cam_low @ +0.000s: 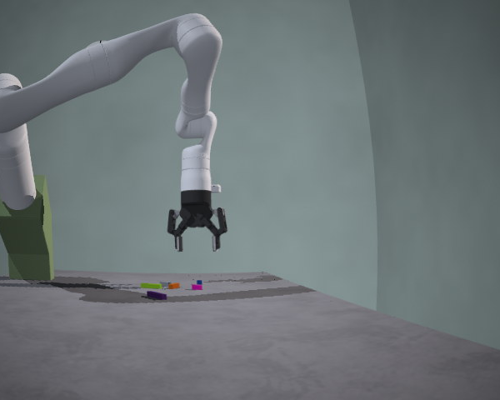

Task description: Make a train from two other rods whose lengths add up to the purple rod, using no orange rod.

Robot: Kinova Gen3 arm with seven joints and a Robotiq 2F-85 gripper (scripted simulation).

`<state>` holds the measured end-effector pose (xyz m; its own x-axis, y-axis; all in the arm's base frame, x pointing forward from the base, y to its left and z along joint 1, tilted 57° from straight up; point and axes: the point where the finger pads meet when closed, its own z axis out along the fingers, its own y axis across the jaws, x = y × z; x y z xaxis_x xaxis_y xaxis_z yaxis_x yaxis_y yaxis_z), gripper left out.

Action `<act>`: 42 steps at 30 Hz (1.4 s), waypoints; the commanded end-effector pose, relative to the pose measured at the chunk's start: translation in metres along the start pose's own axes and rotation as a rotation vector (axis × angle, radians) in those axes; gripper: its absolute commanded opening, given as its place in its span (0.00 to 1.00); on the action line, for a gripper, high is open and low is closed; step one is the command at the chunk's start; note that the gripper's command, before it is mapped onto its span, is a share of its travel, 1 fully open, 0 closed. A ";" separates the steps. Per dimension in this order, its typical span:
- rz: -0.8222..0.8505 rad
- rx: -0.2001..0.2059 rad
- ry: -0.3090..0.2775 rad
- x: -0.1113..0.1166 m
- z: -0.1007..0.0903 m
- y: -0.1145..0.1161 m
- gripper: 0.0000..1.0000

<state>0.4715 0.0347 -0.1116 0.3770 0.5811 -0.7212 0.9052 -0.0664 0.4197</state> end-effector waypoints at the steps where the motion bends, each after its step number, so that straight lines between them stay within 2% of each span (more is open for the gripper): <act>1: -0.001 -0.001 0.002 0.001 -0.001 0.000 1.00; 4: -0.001 -0.001 0.002 0.001 -0.001 0.000 1.00; 5: -0.001 -0.001 0.002 0.001 -0.001 0.000 0.24; 42: -0.001 -0.001 0.002 0.001 -0.001 0.000 0.24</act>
<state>0.4715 0.0346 -0.1117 0.3760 0.5811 -0.7217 0.9057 -0.0660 0.4188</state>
